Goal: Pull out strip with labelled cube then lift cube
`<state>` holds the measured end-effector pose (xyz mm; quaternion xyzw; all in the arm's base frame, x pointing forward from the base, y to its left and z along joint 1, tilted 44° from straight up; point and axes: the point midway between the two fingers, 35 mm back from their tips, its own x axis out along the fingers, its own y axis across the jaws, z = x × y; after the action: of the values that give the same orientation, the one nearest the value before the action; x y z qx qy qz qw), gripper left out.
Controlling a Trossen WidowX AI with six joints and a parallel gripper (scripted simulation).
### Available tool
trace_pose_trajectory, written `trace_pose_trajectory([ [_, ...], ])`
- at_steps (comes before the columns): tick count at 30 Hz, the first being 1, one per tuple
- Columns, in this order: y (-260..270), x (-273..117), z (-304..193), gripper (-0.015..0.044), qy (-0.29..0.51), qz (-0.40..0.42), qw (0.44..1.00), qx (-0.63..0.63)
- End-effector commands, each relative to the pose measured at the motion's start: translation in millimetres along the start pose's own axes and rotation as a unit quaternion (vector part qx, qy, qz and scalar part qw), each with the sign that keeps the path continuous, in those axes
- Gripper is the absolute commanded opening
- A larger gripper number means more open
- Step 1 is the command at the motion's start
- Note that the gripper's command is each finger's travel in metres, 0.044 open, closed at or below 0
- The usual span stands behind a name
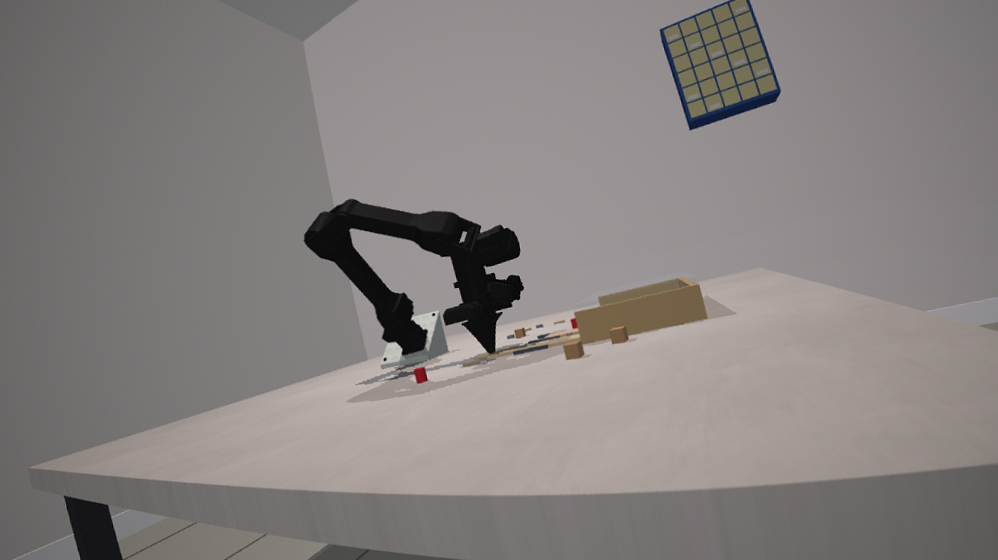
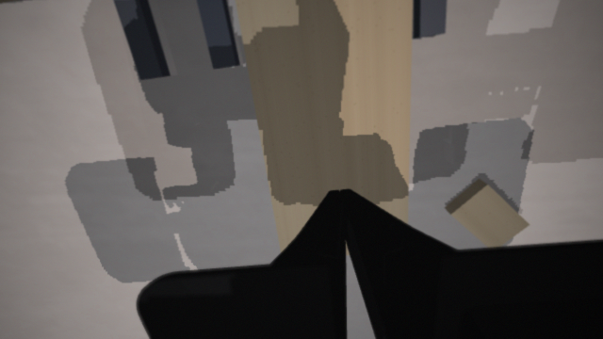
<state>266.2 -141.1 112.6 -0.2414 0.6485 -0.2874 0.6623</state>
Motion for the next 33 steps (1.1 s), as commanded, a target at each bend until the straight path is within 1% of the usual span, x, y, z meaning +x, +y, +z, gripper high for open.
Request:
trace_pose_trajectory([
  [1,0.6,5.9,-13.0,0.0000,0.014,0.001,1.000,-0.004],
  [33,-0.5,4.8,-60.5,0.0000,0.015,0.001,1.000,-0.005],
])
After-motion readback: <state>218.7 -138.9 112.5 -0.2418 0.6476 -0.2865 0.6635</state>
